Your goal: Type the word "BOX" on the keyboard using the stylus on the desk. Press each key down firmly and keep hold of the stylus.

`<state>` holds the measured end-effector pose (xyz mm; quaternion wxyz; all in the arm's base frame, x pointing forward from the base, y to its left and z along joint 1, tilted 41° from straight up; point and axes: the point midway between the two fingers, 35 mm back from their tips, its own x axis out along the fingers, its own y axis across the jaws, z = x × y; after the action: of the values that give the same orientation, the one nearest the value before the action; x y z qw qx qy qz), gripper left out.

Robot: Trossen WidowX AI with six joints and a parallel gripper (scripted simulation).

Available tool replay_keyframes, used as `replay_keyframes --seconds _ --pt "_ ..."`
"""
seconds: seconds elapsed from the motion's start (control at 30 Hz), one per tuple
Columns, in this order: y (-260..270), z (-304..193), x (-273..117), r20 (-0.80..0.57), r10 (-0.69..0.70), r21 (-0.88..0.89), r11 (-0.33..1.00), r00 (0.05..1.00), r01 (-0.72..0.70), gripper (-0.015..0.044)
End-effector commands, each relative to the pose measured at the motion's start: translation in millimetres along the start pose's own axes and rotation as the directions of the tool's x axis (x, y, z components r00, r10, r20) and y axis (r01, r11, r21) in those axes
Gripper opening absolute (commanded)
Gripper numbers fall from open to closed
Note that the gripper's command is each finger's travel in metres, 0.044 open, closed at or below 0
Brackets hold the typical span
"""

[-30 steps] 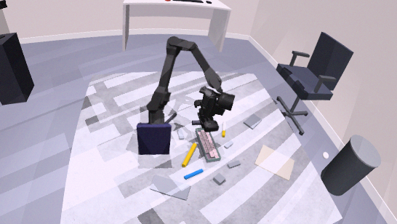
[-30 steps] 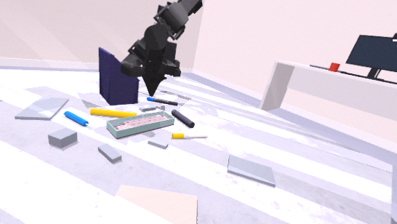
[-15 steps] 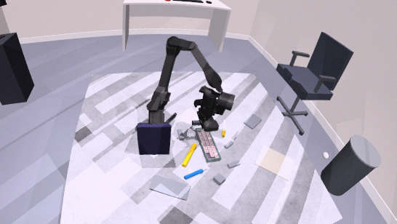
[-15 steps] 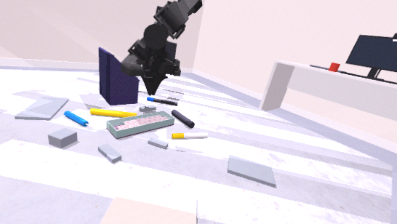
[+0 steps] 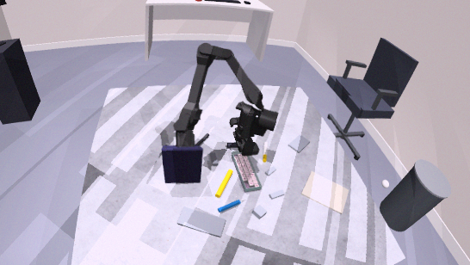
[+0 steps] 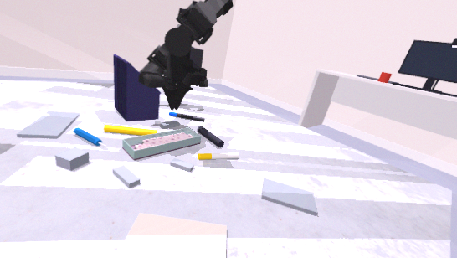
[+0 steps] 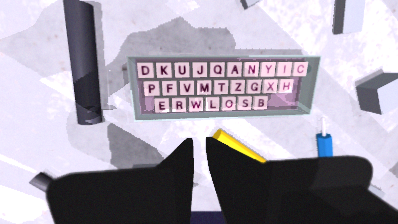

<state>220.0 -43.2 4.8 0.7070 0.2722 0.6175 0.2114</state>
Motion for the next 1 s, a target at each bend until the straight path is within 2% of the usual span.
replay_keyframes --seconds 0.0,0.03,0.27,0.5,0.6,0.97 --pt "-17.4 0.9 -1.3 0.025 0.016 -0.018 1.0 1.0 -0.015 0.0131" --pt "-30.1 0.5 -2.1 0.045 0.027 -0.032 0.999 0.999 -0.026 0.015" --pt "-117.4 -22.5 -0.1 0.213 0.093 -0.142 0.988 0.973 -0.063 0.015" --pt "-186.9 -72.5 22.1 0.421 0.118 -0.253 0.967 0.899 -0.008 0.015" --pt "-197.6 -84.4 29.6 0.466 0.117 -0.272 0.962 0.877 0.017 0.015" --pt "-197.5 -86.9 30.7 0.466 0.116 -0.272 0.962 0.877 0.017 0.015"
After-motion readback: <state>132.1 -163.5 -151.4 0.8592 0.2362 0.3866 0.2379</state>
